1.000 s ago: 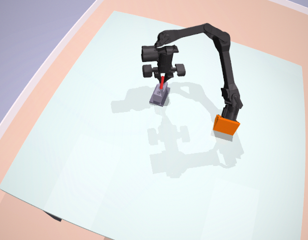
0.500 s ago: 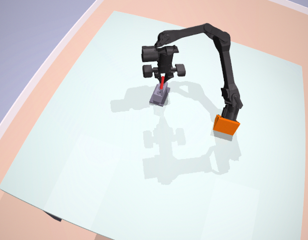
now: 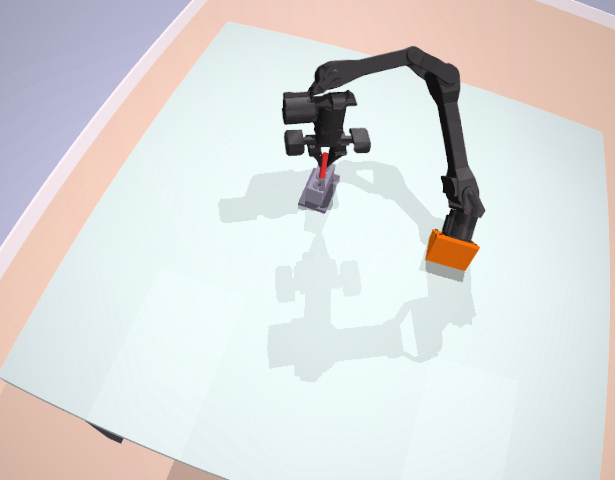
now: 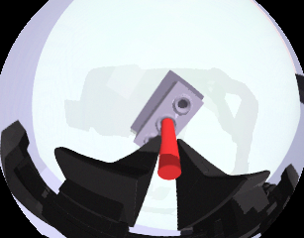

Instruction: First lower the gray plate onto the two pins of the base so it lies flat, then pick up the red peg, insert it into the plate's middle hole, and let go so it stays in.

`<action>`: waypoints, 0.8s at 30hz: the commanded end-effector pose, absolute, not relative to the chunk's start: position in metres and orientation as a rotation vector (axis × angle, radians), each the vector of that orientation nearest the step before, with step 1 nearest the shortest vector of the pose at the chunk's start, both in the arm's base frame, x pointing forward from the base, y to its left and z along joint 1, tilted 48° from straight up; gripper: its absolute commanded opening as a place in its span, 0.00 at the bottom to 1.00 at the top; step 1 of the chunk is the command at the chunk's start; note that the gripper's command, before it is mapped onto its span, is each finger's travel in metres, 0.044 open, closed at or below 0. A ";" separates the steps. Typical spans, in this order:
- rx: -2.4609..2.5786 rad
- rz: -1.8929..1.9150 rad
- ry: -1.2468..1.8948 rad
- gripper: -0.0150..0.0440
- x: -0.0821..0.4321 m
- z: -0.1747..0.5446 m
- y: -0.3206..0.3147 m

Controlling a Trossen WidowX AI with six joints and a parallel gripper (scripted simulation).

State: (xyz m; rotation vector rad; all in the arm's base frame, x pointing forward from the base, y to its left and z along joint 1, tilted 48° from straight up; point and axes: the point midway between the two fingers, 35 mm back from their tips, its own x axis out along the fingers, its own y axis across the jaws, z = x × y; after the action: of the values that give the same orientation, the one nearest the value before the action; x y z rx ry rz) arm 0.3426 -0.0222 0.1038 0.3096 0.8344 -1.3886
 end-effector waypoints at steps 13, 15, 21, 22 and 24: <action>0.310 -1.389 0.834 0.51 0.343 0.104 -0.022; 0.309 -1.389 0.834 0.51 0.343 0.104 -0.022; 0.302 -1.392 0.834 0.51 0.342 0.107 -0.019; 0.301 -1.393 0.834 0.51 0.342 0.108 -0.018; 0.301 -1.393 0.834 0.51 0.342 0.109 -0.017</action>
State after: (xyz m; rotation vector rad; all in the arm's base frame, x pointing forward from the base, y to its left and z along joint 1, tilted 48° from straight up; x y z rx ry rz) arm 0.3417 -0.0183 0.1077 0.3001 0.8358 -1.3911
